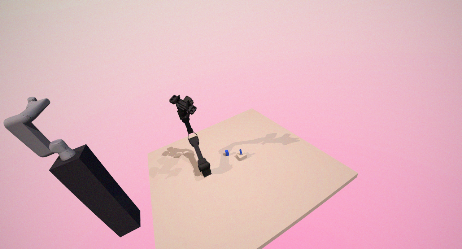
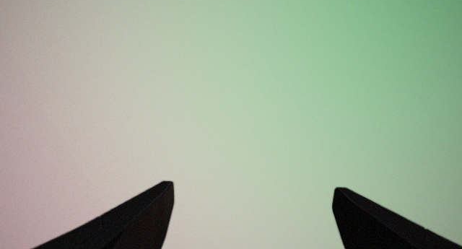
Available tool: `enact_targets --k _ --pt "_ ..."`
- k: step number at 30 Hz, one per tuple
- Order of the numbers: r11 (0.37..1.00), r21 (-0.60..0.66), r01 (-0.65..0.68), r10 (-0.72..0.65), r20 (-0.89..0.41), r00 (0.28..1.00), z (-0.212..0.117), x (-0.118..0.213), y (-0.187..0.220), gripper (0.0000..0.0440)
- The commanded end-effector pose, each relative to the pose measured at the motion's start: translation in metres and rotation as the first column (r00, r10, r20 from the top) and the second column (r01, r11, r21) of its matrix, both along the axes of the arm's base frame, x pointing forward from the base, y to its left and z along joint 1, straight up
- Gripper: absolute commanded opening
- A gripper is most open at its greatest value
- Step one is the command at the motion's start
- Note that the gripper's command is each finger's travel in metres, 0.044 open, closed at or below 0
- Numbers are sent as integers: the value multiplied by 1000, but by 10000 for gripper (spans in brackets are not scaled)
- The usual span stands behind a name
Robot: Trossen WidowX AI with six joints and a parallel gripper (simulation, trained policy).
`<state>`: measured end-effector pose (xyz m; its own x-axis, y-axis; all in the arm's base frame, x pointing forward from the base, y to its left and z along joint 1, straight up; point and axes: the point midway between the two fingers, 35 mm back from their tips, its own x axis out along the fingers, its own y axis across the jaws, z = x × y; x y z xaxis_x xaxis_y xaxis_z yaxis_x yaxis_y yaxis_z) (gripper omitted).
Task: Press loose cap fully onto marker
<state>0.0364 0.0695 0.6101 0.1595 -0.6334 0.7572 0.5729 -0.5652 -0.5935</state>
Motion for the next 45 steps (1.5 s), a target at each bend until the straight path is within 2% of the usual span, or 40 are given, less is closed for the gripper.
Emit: enact_targets --k 1,23,45 --pt "999 41 -20 20 -14 1000 -3 -1 -12 321" --pt "960 242 -139 161 -74 984 -24 1 -64 319" --pt "868 434 -239 320 -122 940 -52 17 -112 317"
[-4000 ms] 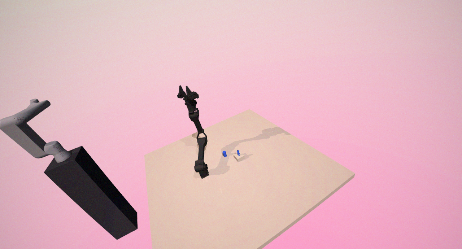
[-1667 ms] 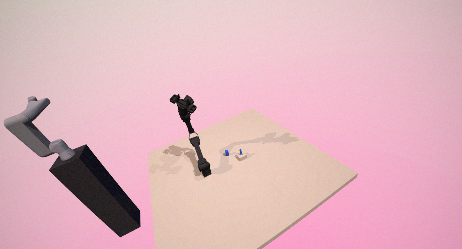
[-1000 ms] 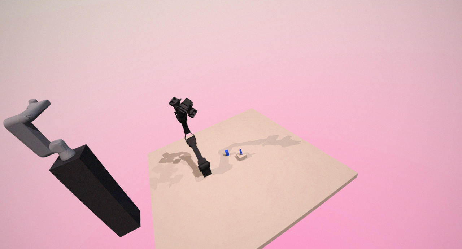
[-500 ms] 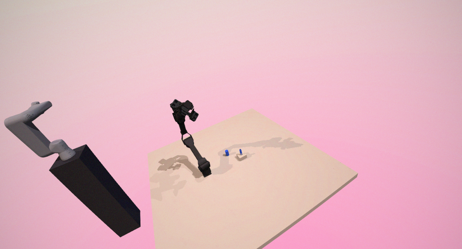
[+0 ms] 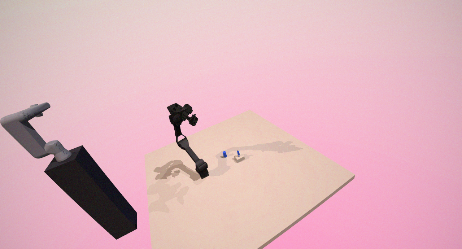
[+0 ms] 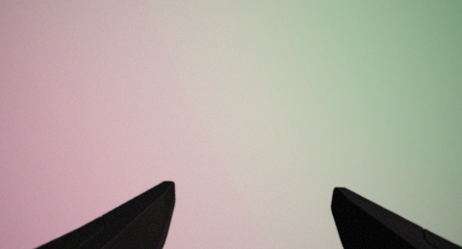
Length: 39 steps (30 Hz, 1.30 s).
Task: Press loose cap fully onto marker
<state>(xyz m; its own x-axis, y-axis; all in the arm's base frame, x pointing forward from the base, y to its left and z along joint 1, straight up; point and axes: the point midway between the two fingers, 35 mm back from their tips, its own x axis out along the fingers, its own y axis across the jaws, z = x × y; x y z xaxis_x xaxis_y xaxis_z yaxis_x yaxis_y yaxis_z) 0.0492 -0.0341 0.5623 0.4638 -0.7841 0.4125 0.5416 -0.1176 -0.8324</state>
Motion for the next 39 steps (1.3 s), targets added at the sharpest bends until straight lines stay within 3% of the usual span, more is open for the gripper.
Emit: enact_targets --k 1,39 --pt "999 37 -26 27 -23 999 -6 5 -11 317" --pt "903 361 -234 314 -179 932 -70 63 -72 315"
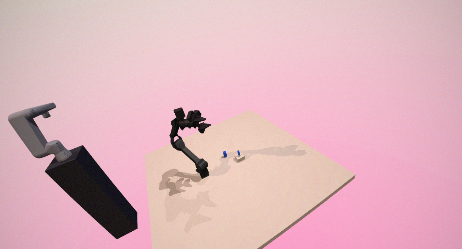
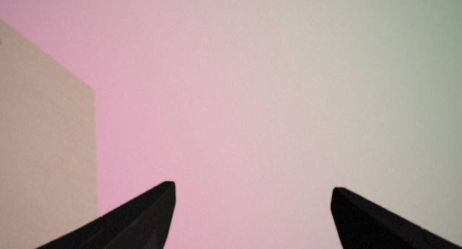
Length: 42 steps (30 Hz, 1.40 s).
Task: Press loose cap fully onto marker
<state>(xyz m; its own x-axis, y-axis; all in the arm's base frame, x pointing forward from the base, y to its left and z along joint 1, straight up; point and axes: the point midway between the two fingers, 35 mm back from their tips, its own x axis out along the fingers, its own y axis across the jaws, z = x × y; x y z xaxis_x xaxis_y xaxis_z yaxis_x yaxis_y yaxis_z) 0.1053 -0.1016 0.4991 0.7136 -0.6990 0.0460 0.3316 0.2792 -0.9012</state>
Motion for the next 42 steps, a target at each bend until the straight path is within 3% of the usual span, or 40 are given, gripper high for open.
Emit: enact_targets --k 1,42 --pt "999 33 -29 30 -30 999 -9 9 -6 315" --pt "914 350 -205 309 -273 911 -96 92 -25 316"
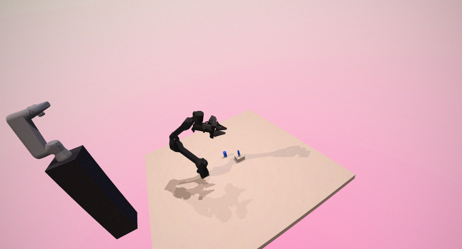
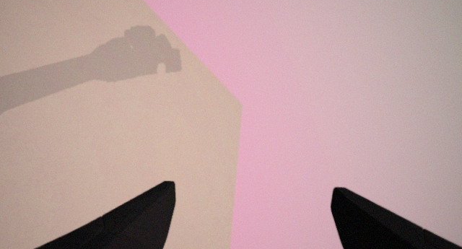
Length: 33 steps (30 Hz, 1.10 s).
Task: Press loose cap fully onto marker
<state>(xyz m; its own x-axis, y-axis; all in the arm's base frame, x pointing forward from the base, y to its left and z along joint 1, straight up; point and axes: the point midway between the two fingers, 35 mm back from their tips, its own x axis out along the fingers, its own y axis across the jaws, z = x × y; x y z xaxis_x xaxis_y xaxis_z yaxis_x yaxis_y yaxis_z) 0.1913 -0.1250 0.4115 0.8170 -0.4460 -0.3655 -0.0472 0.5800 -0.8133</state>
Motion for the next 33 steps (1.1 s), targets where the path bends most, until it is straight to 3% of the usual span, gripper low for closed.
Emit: enact_targets --k 1,33 --pt "1000 25 -15 16 -38 999 -10 8 -1 316" --pt "974 187 -126 179 -303 936 -86 70 17 318"
